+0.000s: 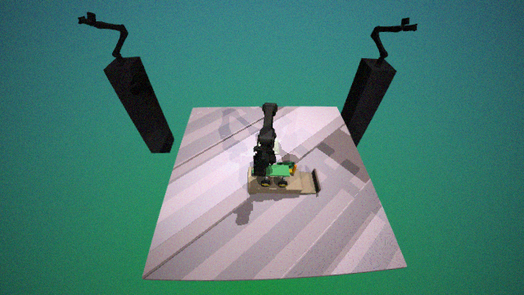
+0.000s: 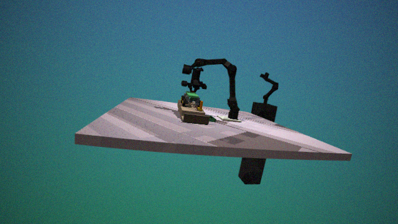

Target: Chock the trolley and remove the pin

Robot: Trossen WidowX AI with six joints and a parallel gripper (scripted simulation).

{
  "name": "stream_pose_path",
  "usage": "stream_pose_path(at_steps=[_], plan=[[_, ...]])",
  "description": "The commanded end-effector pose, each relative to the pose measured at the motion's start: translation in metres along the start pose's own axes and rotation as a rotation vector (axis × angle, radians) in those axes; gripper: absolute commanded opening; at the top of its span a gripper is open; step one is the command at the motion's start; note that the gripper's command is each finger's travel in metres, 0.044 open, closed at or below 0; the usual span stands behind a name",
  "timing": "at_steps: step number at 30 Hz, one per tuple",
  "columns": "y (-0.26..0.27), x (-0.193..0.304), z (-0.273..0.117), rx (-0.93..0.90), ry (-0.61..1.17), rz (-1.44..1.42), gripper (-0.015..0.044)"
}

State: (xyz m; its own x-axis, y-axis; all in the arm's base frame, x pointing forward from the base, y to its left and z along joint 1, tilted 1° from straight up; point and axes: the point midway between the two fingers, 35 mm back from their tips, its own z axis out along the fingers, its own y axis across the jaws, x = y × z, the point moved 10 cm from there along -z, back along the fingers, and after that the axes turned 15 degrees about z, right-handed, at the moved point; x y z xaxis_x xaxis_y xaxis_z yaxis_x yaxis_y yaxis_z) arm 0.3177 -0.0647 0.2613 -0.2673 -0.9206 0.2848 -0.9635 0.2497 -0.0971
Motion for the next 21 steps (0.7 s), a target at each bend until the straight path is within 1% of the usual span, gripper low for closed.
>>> stream_pose_path(at_steps=[1, 21], plan=[[0.0, 0.001, -0.005, 0.006, 0.001, 0.004, 0.0], [0.001, 0.002, -0.018, 0.006, 0.001, 0.004, 0.0]])
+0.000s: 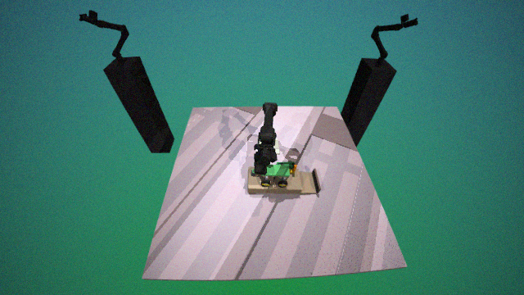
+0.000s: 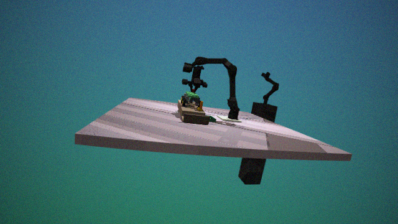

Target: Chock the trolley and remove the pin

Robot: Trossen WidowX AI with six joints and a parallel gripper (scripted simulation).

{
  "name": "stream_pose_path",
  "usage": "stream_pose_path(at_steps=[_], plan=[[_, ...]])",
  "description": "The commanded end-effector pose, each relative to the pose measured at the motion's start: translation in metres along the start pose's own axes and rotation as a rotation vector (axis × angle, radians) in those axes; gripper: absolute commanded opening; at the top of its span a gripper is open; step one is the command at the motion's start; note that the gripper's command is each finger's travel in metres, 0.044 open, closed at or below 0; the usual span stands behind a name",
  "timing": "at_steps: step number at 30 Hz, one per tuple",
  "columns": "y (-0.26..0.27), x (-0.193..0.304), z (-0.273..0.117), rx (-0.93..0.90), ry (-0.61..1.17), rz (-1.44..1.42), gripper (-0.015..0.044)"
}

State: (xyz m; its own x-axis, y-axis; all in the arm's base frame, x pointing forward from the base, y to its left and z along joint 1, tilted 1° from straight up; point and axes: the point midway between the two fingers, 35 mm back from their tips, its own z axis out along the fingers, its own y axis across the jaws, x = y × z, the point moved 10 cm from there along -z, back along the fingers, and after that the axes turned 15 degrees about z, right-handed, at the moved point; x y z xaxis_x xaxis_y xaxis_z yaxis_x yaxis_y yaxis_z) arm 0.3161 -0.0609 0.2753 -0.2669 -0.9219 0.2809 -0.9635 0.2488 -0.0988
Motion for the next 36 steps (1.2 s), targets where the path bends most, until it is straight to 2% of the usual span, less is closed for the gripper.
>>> stream_pose_path(at_steps=[1, 36], plan=[[-0.001, 0.001, -0.005, 0.004, 0.005, 0.004, 0.0], [-0.007, 0.02, -0.019, 0.005, 0.006, 0.004, 0.0]])
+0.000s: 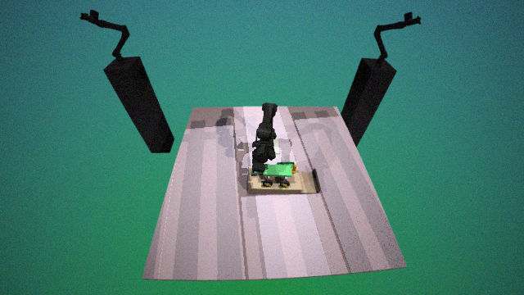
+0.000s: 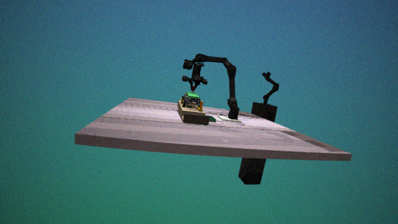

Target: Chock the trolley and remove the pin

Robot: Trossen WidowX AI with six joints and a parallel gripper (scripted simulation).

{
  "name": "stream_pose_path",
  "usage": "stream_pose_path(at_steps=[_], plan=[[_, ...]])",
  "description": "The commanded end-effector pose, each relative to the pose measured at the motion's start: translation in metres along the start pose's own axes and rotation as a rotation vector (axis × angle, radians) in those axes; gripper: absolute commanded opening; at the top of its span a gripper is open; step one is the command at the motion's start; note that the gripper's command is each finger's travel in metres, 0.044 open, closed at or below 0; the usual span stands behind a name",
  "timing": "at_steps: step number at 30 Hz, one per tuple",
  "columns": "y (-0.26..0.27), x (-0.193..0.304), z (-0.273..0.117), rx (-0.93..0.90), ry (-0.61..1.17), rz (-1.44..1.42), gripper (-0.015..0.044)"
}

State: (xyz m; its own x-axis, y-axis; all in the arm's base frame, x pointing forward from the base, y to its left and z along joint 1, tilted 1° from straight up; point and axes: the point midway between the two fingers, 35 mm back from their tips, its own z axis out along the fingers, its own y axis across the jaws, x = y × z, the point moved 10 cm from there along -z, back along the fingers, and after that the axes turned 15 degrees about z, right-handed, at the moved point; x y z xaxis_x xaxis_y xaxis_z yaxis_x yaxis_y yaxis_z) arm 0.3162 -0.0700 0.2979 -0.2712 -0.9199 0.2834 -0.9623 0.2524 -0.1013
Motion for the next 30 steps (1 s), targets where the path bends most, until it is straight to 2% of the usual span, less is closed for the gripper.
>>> stream_pose_path(at_steps=[1, 12, 30], plan=[[-0.002, 0.007, 0.0, 0.004, 0.003, 0.0, 0.0], [-0.003, 0.02, 0.001, 0.004, 0.005, 0.0, 0.0], [0.053, 0.035, 0.002, -0.001, 0.006, -0.002, 0.0]])
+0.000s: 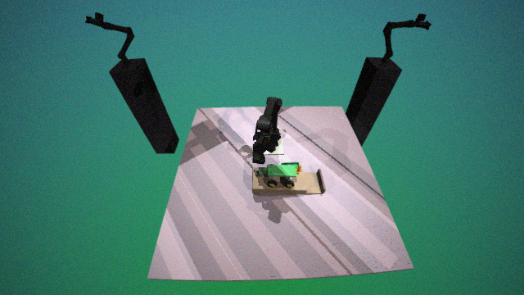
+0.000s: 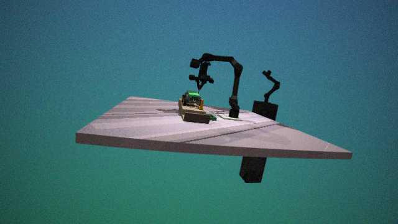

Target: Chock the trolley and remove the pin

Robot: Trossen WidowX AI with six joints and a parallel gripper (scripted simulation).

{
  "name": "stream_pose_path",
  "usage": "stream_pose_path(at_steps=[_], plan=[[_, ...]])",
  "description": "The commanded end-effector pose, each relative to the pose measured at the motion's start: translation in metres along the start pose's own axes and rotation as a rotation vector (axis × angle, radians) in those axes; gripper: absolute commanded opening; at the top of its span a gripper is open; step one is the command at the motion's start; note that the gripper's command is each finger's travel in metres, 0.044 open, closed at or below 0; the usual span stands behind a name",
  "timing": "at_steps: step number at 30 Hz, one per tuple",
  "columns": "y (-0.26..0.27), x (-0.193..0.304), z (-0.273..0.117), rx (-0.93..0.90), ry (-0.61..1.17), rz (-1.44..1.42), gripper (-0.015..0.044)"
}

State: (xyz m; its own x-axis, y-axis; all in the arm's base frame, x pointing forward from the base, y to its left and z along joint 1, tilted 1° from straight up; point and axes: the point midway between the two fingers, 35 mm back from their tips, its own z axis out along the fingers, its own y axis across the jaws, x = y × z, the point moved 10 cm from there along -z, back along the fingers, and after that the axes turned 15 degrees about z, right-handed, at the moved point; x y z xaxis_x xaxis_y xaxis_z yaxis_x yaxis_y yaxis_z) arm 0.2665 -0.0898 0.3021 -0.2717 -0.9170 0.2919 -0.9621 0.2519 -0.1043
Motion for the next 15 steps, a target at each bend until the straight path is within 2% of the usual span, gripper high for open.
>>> stream_pose_path(at_steps=[1, 15], plan=[[0.013, 0.003, 0.002, -0.004, -0.003, -0.002, 0.0], [0.034, -0.001, 0.002, -0.006, -0.003, -0.003, 0.0]])
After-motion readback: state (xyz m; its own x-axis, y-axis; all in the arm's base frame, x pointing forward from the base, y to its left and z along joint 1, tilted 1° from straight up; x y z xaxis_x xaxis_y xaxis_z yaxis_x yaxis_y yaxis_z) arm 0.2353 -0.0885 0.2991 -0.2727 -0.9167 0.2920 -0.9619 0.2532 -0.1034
